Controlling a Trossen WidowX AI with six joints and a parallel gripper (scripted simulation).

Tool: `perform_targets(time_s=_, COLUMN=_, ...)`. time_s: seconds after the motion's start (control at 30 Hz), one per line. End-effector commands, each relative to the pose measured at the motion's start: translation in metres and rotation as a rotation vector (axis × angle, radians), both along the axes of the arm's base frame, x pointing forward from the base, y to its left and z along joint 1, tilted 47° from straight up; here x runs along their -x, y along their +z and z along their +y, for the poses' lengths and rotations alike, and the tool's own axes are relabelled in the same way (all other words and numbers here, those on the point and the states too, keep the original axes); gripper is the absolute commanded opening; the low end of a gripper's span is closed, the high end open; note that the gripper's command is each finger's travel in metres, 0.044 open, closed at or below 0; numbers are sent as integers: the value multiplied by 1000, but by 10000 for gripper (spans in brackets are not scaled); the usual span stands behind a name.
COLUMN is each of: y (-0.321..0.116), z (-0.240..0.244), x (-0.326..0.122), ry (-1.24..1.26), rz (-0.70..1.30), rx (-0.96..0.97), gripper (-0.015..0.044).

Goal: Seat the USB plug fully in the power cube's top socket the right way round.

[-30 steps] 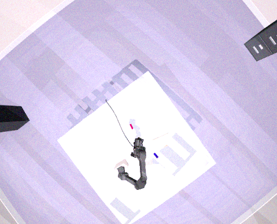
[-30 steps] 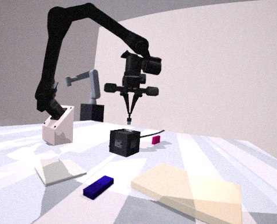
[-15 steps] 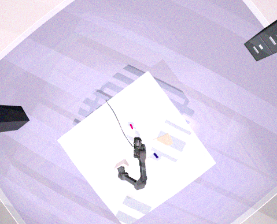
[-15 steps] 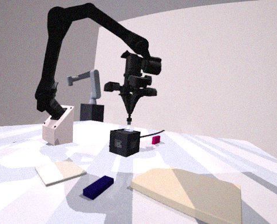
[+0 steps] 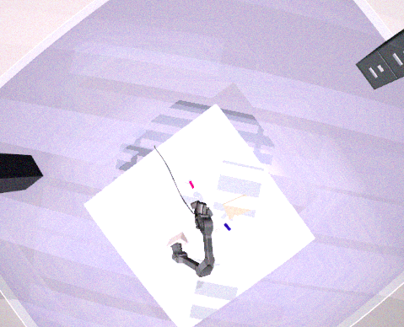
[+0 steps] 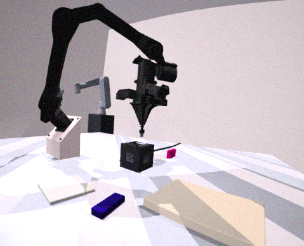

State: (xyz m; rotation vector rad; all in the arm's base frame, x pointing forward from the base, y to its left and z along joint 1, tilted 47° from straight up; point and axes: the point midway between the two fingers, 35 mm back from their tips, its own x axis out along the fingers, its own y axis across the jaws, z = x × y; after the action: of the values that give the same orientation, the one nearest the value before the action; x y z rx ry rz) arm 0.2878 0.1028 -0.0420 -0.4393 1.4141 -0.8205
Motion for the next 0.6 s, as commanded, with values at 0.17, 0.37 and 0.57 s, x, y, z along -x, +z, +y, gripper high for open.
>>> perform_targets(time_s=0.17, y=0, z=0, x=0, ry=156, rz=163, rx=-12, gripper=0)
perform_targets(time_s=0.37, y=0, z=0, x=0, ry=264, rz=277, rx=-19, gripper=0)
perform_targets(time_s=0.57, y=0, z=0, x=0, ry=373, rz=391, rx=-26, gripper=0)
